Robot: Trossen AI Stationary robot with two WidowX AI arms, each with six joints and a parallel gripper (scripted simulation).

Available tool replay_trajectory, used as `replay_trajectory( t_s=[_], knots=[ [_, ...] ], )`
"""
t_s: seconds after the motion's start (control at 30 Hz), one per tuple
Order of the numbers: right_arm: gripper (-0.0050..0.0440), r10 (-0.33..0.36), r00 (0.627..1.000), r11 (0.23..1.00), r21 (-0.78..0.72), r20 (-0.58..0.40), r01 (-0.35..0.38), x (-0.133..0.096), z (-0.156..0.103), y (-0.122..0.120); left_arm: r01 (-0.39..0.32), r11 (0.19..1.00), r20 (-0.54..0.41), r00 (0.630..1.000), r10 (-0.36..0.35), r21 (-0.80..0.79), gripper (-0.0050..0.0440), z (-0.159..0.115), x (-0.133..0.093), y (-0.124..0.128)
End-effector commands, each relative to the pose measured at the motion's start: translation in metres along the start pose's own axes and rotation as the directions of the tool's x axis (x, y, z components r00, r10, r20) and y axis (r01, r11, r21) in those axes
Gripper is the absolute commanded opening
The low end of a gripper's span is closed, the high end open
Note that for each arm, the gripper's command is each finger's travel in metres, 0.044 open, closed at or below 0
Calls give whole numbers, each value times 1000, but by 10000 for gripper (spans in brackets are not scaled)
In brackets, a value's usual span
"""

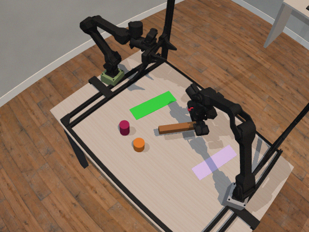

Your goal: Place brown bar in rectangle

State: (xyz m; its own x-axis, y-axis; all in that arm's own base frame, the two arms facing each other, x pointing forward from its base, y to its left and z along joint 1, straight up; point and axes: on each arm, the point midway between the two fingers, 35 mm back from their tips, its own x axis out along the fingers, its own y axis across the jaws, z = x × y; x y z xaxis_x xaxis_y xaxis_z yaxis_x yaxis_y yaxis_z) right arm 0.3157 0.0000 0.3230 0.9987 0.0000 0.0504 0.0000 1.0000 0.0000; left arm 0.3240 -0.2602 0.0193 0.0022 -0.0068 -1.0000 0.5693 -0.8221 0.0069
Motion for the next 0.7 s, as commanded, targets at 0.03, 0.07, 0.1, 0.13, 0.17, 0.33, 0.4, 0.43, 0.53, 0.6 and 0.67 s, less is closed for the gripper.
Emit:
replay_trajectory(
  t_s=[0.03,0.07,0.1,0.13,0.17,0.33,0.4,0.43,0.53,0.6,0.67],
  knots=[
    [440,0,1000,1000,0,0,0,0,0,0,7,999,-2,1000,-7,34,0,-19,6,8],
    [440,0,1000,1000,0,0,0,0,0,0,7,999,-2,1000,-7,41,0,-23,7,9],
    [440,0,1000,1000,0,0,0,0,0,0,7,999,-2,1000,-7,48,0,-27,8,10],
    [440,0,1000,1000,0,0,0,0,0,0,7,999,-2,1000,-7,54,0,-30,8,11],
    [440,0,1000,1000,0,0,0,0,0,0,7,998,-2,1000,-7,61,0,-34,9,12],
    [440,0,1000,1000,0,0,0,0,0,0,7,997,-2,1000,-7,71,0,-40,10,14],
    [440,0,1000,1000,0,0,0,0,0,0,7,997,-2,1000,-7,71,0,-40,10,14],
    [440,0,1000,1000,0,0,0,0,0,0,7,997,-2,1000,-7,71,0,-40,10,14],
    [440,-3,1000,1000,12,-9,3,2,-1,-1,7,997,-2,1000,-7,71,0,-40,10,14],
    [440,-13,999,999,48,-35,15,7,-3,-5,7,997,-2,1000,-7,71,0,-40,10,14],
    [440,-30,996,993,108,-79,38,15,-7,-11,7,997,-2,1000,-7,71,0,-40,10,14]
  ],
)
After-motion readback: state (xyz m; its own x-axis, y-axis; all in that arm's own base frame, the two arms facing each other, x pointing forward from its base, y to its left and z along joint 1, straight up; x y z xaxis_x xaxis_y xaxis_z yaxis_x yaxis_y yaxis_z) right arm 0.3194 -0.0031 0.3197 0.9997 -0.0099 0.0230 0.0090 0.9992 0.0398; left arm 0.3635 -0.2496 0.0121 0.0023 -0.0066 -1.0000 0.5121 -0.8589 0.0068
